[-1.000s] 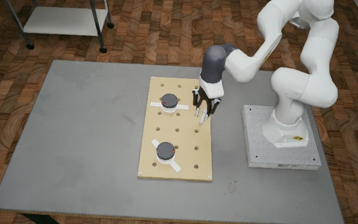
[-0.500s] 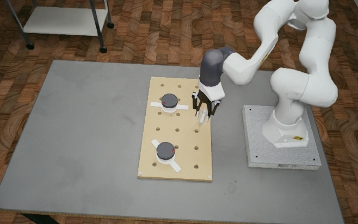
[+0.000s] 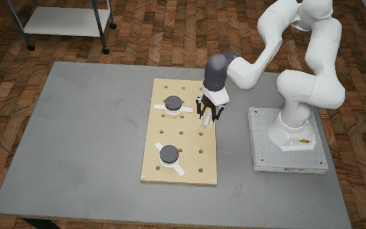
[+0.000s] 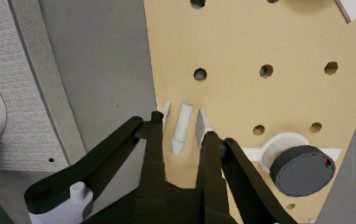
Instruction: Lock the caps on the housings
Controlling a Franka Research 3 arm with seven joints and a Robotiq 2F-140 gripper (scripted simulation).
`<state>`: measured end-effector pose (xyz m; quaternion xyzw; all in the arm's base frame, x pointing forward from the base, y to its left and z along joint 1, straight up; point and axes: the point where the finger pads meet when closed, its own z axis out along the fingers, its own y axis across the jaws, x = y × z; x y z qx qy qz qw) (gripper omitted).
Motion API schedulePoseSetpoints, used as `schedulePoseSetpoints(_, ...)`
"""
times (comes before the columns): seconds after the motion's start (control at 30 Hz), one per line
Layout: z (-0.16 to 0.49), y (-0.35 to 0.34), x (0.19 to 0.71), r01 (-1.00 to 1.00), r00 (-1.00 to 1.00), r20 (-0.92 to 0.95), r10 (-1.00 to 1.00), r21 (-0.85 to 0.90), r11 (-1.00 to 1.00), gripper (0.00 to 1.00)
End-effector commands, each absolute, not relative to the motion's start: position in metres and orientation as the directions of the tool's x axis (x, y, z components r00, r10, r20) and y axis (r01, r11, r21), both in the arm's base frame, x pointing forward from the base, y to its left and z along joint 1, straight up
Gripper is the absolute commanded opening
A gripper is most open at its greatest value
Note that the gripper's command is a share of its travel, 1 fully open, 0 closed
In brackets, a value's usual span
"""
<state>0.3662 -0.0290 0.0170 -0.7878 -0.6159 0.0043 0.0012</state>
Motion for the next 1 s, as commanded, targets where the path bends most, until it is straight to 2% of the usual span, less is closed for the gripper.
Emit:
schedulePoseSetpoints(0.0, 0.0149, -0.0282, 0.3693, 0.972, 0.234, 0.0, 0.972, 0.0, -0.234, 0.36)
schedulePoseSetpoints(0.97, 0.005, -0.0283, 0.3693, 0.972, 0.234, 0.0, 0.972, 0.0, -0.234, 0.36)
